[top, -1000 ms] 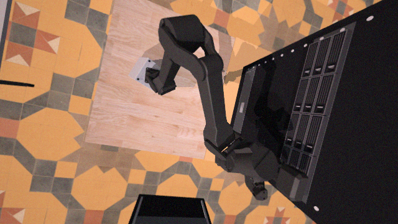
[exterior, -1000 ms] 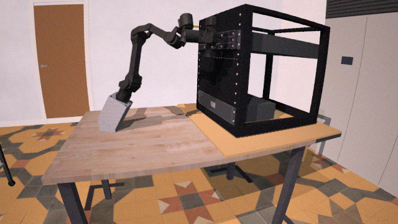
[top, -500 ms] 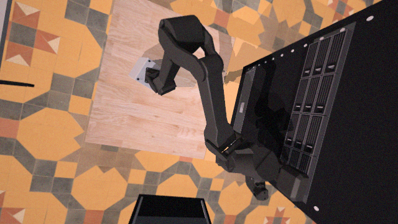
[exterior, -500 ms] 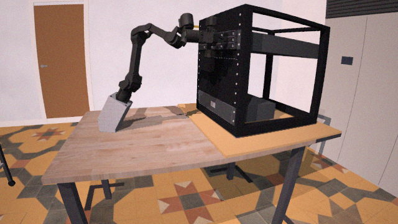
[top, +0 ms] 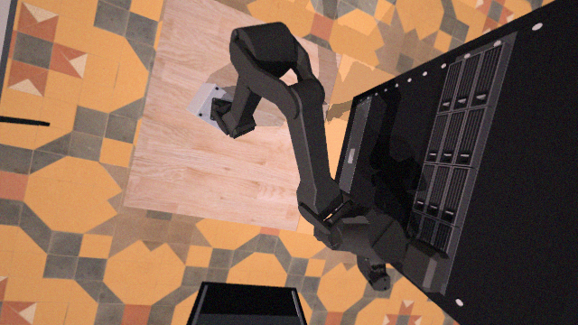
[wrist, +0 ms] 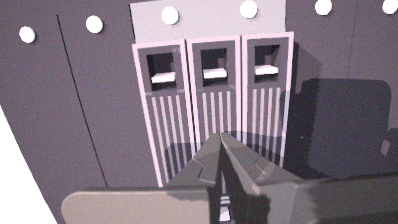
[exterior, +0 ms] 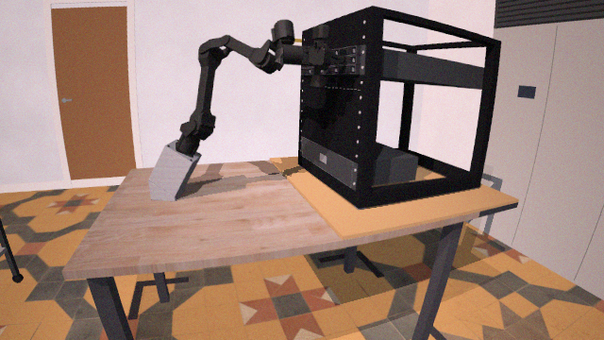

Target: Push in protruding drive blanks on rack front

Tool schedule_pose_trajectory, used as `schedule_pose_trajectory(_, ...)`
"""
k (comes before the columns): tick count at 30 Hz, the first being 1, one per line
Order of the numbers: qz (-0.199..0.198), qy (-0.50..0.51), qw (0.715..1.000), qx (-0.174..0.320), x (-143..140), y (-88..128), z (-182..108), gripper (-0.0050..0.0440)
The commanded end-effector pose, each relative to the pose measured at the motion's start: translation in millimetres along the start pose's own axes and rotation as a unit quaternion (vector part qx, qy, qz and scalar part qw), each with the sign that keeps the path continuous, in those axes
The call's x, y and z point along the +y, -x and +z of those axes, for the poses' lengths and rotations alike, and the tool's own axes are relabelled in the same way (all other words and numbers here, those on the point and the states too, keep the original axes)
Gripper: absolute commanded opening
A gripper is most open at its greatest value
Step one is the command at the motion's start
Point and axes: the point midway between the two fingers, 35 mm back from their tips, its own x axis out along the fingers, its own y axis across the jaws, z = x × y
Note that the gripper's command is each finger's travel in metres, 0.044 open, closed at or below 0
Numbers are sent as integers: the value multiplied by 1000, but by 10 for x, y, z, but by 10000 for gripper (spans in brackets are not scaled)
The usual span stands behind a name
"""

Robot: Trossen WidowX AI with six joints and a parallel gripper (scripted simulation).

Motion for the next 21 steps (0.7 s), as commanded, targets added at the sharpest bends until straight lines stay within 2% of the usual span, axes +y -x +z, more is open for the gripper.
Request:
schedule_pose_trajectory(1, 10, 12, 1000, 4, 116, -21, -35, -50)
schedule_pose_trajectory(21, 10, 12, 1000, 4, 118, -51, -35, -50)
